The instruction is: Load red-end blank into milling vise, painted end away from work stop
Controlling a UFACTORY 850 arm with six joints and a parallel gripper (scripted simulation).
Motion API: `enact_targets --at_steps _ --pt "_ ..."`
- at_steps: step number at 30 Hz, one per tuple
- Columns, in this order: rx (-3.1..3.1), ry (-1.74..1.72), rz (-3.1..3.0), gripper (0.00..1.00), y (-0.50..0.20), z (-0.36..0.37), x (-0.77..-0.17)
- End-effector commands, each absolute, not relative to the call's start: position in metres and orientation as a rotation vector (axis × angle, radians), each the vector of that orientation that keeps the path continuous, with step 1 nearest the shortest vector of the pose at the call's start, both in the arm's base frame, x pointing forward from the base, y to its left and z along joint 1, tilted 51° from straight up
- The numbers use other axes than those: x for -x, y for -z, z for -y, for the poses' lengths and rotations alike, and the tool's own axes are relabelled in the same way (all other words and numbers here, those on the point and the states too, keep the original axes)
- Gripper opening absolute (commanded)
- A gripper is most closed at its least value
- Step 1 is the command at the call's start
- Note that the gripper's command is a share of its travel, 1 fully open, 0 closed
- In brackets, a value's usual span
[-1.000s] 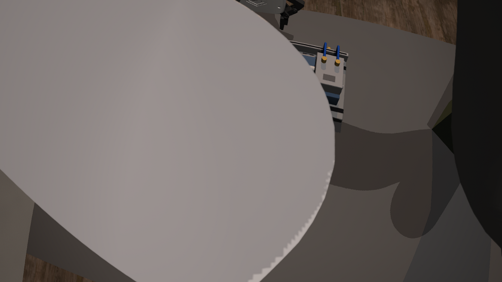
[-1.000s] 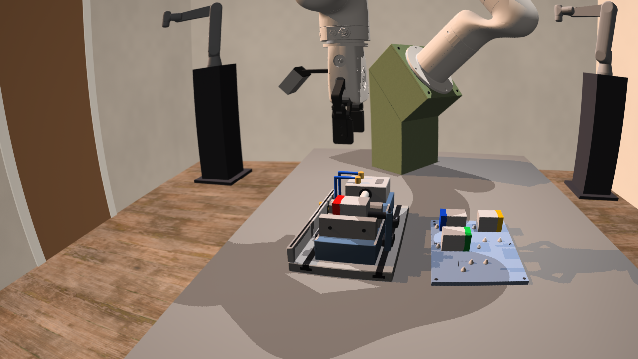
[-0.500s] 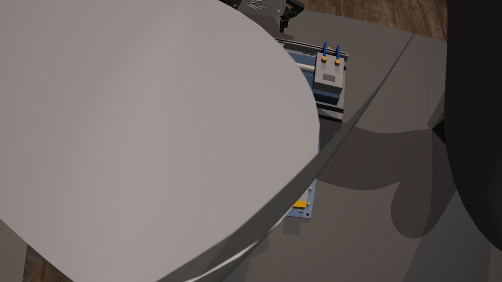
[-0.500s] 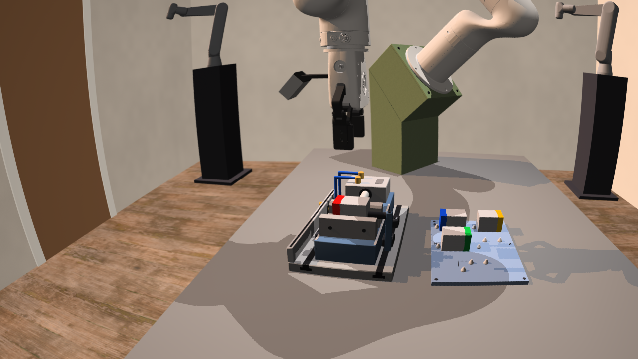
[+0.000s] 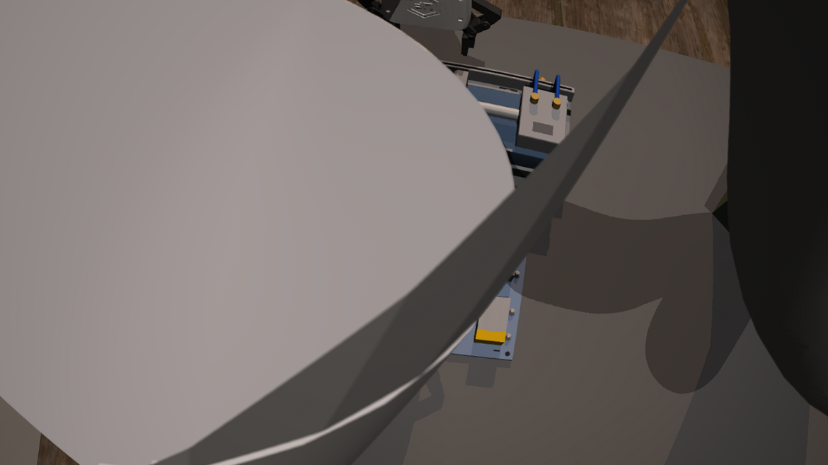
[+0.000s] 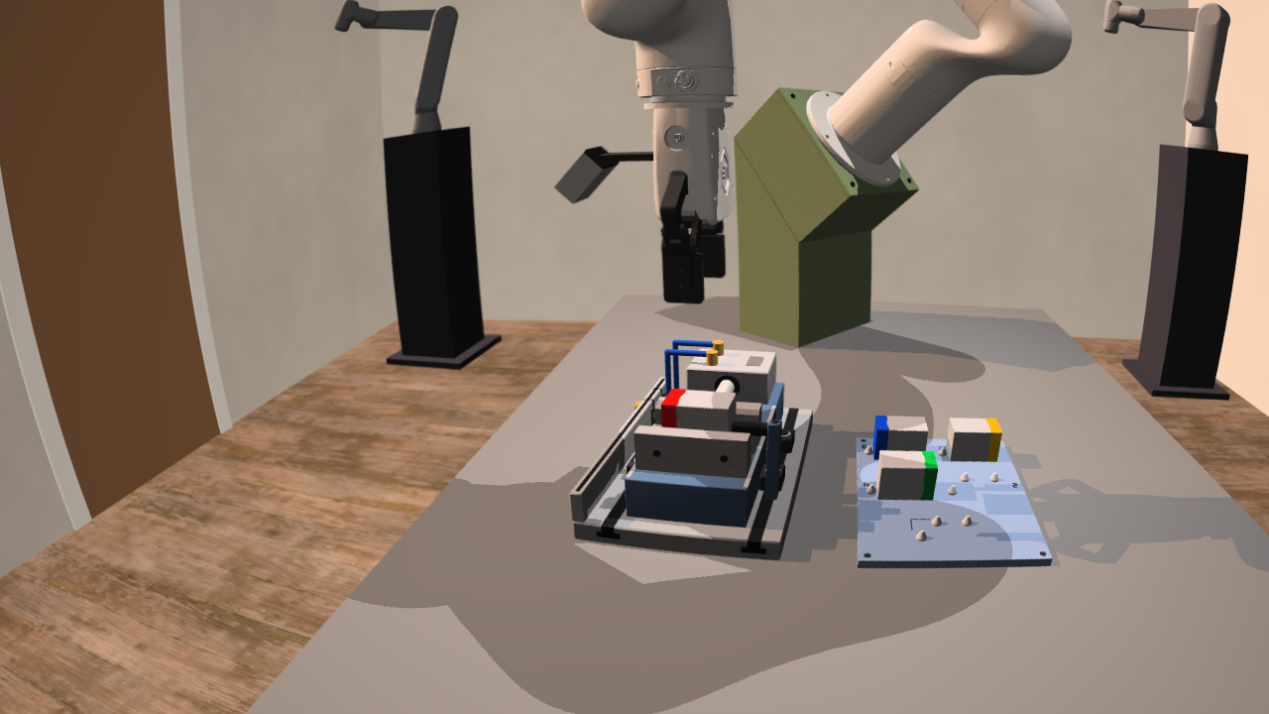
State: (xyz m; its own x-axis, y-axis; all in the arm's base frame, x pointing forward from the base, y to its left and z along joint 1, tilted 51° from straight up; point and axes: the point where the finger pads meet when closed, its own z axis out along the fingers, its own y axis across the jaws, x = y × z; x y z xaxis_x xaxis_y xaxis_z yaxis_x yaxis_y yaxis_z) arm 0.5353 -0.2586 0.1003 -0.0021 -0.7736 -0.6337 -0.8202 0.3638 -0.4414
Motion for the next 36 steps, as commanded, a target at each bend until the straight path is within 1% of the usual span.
enact_targets --at_steps 1,36 --pt "1.408 -0.066 -1.768 1.0 -0.1004 0.259 -0.5359" --pt "1.408 -0.066 -1.768 1.0 -0.098 0.257 -0.5381"
